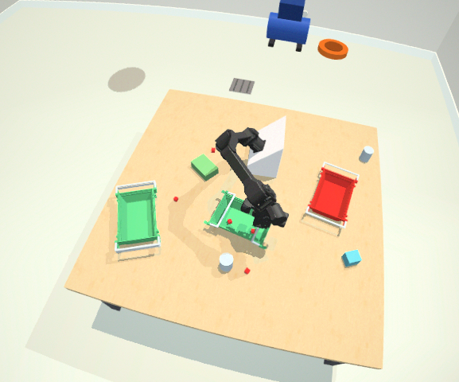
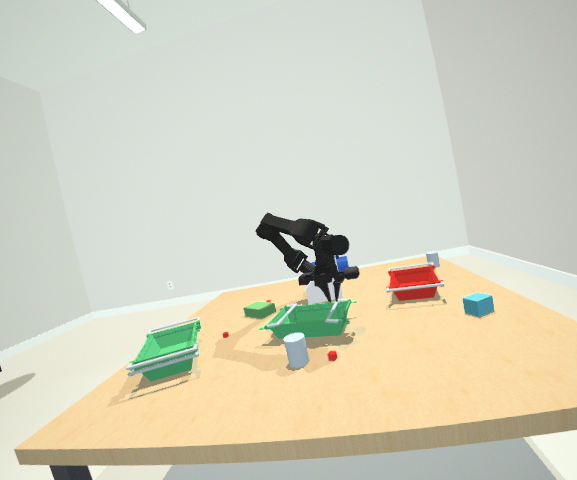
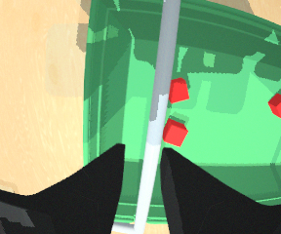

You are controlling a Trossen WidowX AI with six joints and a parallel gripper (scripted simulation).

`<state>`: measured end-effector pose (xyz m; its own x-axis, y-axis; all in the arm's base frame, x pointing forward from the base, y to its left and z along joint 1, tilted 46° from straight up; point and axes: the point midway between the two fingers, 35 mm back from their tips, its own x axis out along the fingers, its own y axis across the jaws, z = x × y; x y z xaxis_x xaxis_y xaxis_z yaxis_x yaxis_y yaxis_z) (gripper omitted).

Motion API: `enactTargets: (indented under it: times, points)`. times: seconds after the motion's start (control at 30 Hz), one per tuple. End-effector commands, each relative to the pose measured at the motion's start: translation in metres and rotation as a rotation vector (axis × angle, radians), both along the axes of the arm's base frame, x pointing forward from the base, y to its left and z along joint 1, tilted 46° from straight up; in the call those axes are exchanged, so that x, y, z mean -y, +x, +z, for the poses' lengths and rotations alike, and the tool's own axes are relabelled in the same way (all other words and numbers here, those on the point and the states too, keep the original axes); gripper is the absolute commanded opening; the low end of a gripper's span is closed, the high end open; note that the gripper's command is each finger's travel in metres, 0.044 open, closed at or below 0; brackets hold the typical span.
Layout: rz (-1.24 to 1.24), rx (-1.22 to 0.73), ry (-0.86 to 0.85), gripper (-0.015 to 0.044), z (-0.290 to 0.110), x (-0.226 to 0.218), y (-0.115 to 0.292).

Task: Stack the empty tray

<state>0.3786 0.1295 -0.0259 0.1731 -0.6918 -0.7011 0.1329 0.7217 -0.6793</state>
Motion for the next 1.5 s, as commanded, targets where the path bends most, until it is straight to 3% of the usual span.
enactTargets:
  times: [0.0, 0.3, 0.43, 1.47]
  points:
    - [0.003, -0.002, -0.001, 0.0086, -0.0007, 0.0001, -0.0001]
    - [0.003, -0.002, -0.001, 0.0086, -0.0007, 0.0001, -0.0001]
    - [0.003, -0.002, -0.001, 0.0, -0.0007, 0.0001, -0.0001]
    - [0.0, 0.0, 0.0, 0.0, -0.0002, 0.0, -0.0002]
